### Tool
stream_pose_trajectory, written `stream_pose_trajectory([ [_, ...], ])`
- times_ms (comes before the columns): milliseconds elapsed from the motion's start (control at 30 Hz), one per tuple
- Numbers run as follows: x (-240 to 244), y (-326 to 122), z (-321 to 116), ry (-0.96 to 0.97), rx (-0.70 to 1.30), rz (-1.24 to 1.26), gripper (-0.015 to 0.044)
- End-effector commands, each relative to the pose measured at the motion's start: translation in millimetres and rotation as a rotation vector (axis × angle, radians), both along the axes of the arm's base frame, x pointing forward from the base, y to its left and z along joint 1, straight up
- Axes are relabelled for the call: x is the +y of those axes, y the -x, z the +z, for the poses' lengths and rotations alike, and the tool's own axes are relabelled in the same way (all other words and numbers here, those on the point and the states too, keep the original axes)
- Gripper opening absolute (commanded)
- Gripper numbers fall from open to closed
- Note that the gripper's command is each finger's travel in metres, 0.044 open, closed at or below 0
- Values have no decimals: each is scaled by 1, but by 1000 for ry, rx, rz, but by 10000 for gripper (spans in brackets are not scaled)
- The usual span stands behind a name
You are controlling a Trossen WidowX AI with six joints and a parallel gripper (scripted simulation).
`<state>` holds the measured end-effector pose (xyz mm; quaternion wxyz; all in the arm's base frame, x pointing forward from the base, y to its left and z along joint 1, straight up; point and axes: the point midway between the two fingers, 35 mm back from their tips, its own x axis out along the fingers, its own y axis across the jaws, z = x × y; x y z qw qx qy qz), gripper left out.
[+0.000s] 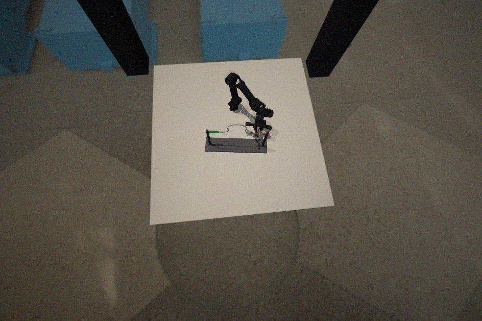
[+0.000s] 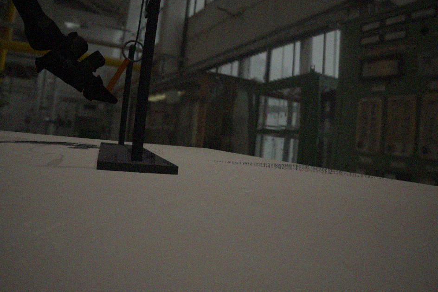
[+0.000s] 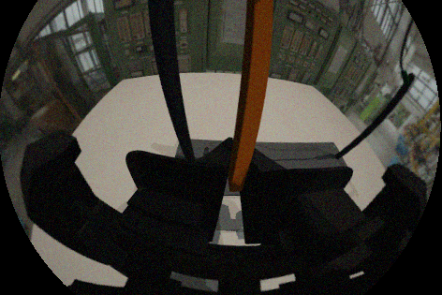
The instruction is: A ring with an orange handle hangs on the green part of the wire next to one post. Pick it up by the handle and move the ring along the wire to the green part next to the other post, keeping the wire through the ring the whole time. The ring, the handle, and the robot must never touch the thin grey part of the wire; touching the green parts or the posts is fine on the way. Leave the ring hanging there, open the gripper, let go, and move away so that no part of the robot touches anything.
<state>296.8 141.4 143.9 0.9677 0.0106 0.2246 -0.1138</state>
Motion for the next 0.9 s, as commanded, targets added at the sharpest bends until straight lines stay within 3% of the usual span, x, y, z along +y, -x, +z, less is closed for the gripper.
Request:
stream_pose_trajectory([
  [0, -1, 0, -8, 2, 0, -5, -150],
  [867, -1, 0, -13, 3, 0, -5, -150],
])
